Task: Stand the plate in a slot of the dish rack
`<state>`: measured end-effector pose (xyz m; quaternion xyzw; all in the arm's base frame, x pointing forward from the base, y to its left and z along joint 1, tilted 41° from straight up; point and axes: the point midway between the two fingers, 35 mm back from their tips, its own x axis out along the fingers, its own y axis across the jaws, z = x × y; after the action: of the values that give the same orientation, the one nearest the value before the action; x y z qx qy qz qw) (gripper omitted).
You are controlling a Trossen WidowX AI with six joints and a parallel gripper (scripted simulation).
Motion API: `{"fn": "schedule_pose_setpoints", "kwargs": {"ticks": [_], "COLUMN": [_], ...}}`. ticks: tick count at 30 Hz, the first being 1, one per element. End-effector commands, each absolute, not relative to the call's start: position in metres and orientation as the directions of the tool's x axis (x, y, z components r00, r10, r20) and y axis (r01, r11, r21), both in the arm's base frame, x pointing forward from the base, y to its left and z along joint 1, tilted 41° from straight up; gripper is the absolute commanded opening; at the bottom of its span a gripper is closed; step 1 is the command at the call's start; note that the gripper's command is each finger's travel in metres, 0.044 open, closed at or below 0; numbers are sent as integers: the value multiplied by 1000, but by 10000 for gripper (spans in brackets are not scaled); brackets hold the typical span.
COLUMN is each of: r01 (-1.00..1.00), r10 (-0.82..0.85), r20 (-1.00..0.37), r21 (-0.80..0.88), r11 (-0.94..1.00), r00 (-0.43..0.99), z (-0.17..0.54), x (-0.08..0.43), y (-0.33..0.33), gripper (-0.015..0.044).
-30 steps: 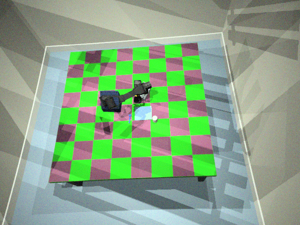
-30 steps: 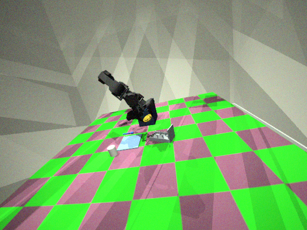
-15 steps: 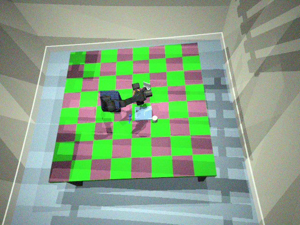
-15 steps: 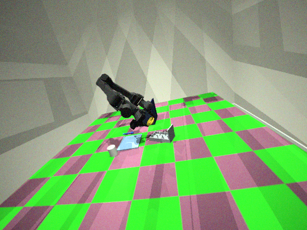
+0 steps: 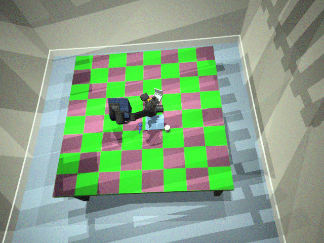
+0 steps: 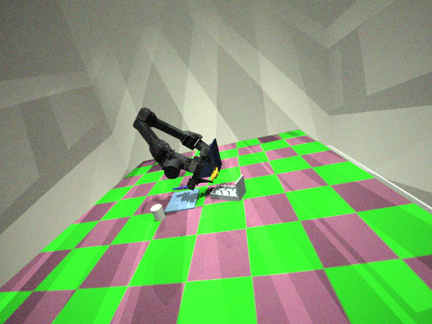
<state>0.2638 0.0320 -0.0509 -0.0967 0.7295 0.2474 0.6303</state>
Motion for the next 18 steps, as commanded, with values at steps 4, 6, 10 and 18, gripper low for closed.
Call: {"fn": "schedule_pose_setpoints", "kwargs": {"ticks": [4,6,10,18], "r01": [-565,-597,-660,-779], "r10": [284,313,367,464], "r20": [-950,-943,-927,-886], "r21": [307,316,321,278], "r11": [766,738,680,563], "r00": [-130,-112,-72,19], "z": [-55,-56,-58,-59], "x": [264,264,265,266], "y": [27,25,21,14], "gripper": [0,0,0,0]}}
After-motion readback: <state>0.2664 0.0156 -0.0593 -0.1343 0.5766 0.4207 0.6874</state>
